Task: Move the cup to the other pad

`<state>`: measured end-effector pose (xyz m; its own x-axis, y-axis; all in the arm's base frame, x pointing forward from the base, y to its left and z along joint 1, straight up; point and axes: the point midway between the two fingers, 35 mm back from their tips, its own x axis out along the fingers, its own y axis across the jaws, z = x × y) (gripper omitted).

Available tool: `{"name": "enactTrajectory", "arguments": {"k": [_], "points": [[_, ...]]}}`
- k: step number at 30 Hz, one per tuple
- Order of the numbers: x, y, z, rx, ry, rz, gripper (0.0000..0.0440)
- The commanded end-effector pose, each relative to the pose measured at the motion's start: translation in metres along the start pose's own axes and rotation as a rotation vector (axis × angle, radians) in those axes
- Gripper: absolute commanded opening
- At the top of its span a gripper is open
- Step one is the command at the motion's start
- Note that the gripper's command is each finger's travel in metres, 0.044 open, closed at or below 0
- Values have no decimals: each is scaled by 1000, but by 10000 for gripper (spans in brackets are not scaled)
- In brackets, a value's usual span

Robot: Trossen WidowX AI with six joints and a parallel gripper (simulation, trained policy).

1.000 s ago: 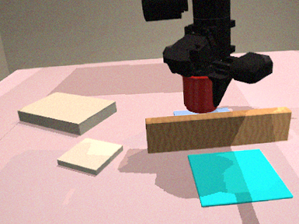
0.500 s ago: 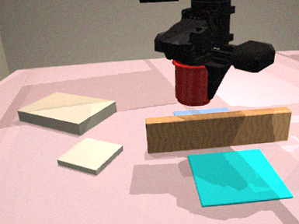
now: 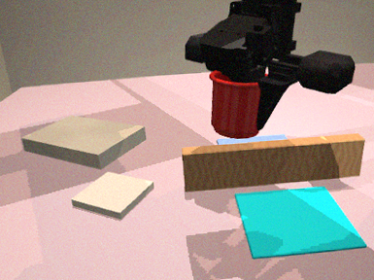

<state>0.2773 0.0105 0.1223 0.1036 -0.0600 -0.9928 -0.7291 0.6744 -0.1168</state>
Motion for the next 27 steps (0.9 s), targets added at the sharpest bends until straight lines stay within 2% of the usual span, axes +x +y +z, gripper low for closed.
{"name": "enactTrajectory", "arguments": {"k": [1,27], "points": [[-1,6,11,-14,-20,-6,0],[19,66,57,-92,-67,-9,0]]}}
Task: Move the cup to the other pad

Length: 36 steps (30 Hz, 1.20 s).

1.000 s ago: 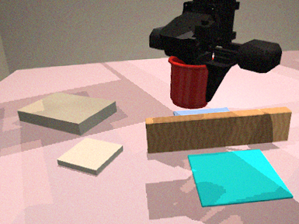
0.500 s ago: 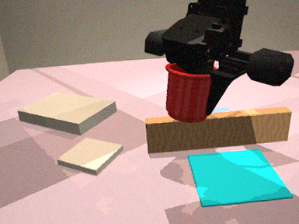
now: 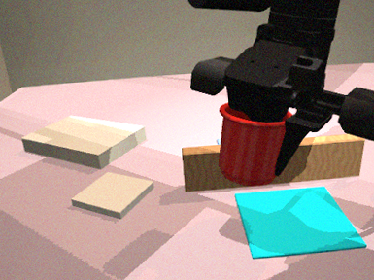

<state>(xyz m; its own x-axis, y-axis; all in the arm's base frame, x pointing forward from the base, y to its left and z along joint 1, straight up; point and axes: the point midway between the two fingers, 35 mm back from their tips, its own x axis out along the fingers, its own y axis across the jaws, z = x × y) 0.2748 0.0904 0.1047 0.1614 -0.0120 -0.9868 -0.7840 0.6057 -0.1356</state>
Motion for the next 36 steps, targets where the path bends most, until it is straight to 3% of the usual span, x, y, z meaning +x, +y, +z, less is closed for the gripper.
{"name": "enactTrajectory", "arguments": {"k": [1,16,24,28,36], "points": [[8,11,1,-3,7,5,0],[38,36,-9,19,41,9,12],[47,36,-11,47,28,-5,64],[42,32,-5,62,-19,-15,136],[29,33,-4,64,-84,-11,155]]}}
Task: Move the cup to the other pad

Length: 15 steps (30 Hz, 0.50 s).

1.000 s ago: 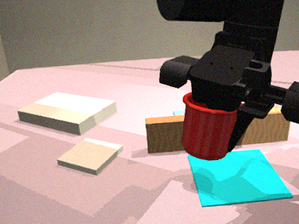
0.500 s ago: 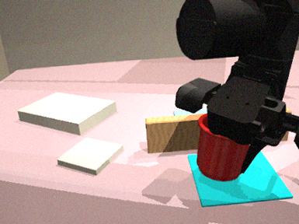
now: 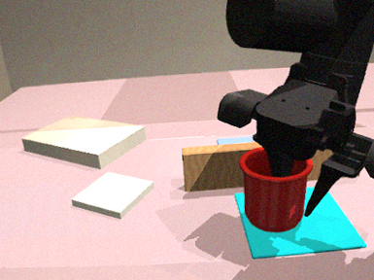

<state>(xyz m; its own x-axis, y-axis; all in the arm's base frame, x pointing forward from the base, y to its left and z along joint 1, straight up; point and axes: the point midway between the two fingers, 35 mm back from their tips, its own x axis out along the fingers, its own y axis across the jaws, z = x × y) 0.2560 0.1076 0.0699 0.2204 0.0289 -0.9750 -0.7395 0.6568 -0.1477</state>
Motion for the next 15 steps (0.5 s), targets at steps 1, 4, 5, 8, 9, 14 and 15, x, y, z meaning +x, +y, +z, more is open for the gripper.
{"name": "enactTrajectory", "arguments": {"k": [1,4,5,8,9,14,15], "points": [[-3,3,-3,-2,-20,12,159],[-7,4,-5,-2,-36,15,172],[-9,4,-5,-2,-42,16,176],[-13,5,-6,-2,-60,16,190],[-14,5,-6,-2,-66,16,196],[-22,5,-7,0,-98,14,226],[-24,5,-7,1,-105,13,233]]}}
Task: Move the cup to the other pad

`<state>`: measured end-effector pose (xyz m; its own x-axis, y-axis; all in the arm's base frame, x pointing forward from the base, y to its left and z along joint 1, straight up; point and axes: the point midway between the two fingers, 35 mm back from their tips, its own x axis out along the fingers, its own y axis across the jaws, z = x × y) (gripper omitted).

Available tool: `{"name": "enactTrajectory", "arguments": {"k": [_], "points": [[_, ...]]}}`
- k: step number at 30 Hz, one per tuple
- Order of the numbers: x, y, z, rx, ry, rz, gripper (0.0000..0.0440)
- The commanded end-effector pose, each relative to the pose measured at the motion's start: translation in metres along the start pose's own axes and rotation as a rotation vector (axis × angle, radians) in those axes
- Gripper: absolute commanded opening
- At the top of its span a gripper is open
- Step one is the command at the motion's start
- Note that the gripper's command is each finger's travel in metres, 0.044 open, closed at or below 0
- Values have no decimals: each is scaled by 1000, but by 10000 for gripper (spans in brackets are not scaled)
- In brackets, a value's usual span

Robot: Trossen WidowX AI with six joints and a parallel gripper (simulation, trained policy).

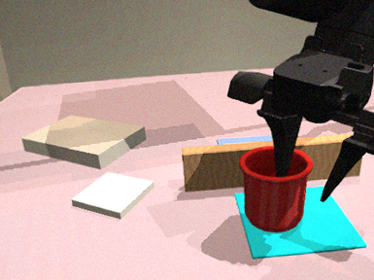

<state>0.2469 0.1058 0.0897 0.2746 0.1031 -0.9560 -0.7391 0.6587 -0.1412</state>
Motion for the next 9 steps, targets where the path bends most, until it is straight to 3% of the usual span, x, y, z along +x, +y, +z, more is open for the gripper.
{"name": "enactTrajectory", "arguments": {"k": [1,9], "points": [[-5,2,-3,-1,-17,6,240],[-24,-1,1,4,-76,-13,293]]}}
